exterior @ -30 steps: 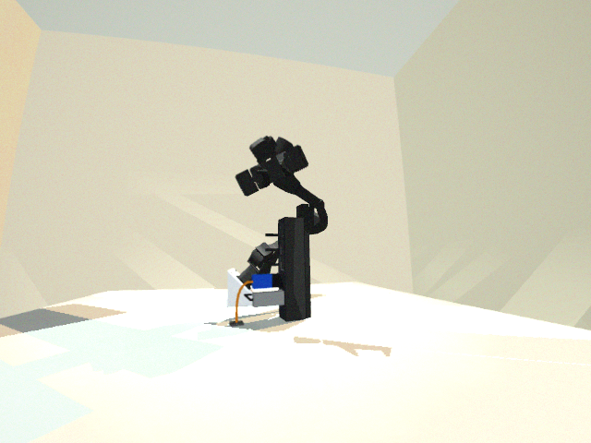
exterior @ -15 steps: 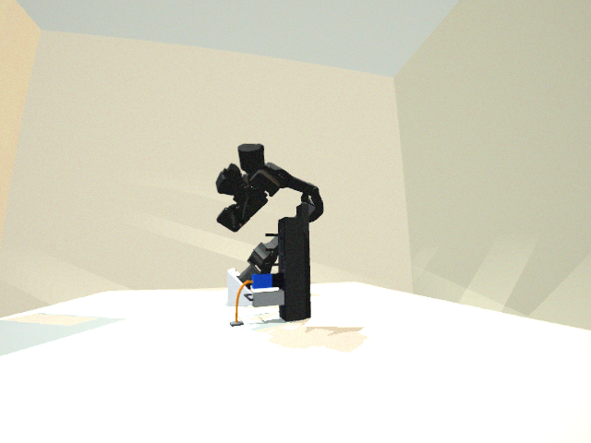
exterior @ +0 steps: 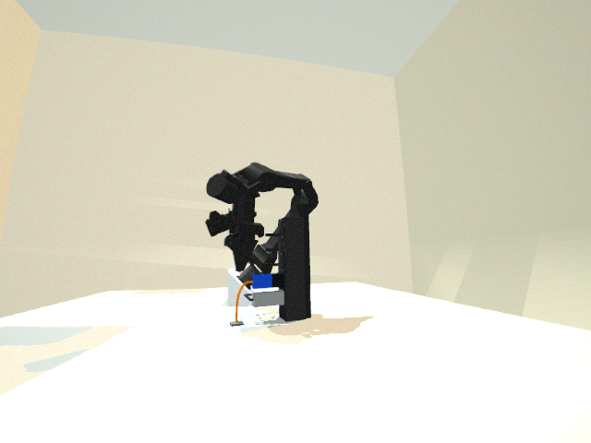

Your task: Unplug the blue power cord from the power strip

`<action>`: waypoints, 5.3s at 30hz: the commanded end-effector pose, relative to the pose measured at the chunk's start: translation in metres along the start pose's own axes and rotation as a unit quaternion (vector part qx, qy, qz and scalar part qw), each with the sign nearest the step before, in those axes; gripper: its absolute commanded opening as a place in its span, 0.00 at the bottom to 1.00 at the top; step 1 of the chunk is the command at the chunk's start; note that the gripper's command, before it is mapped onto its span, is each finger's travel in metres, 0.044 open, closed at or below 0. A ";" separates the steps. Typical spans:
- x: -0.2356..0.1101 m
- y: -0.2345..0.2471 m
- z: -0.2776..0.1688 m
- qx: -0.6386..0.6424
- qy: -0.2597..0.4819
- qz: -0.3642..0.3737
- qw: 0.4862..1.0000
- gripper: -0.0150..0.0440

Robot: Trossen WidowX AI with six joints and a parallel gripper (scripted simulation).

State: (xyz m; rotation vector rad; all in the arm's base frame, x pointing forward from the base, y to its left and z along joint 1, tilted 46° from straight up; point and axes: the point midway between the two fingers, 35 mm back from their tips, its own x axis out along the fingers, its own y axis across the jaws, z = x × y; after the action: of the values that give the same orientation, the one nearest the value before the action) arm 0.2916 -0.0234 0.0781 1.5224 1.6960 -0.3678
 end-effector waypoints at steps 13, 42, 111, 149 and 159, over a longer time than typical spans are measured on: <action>0.009 -0.009 -0.011 0.017 0.032 -0.052 0.998 0.53; 0.007 -0.009 -0.046 0.017 0.033 -0.052 0.998 0.53; 0.018 -0.009 -0.002 0.007 0.032 -0.055 0.998 0.34; 0.008 -0.008 -0.027 0.017 0.032 -0.052 0.998 0.53; 0.007 -0.009 -0.040 0.017 0.033 -0.052 0.998 0.53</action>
State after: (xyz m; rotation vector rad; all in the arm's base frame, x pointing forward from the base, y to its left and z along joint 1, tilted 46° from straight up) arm 0.2729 0.0022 0.0933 1.4790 1.8270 -0.4055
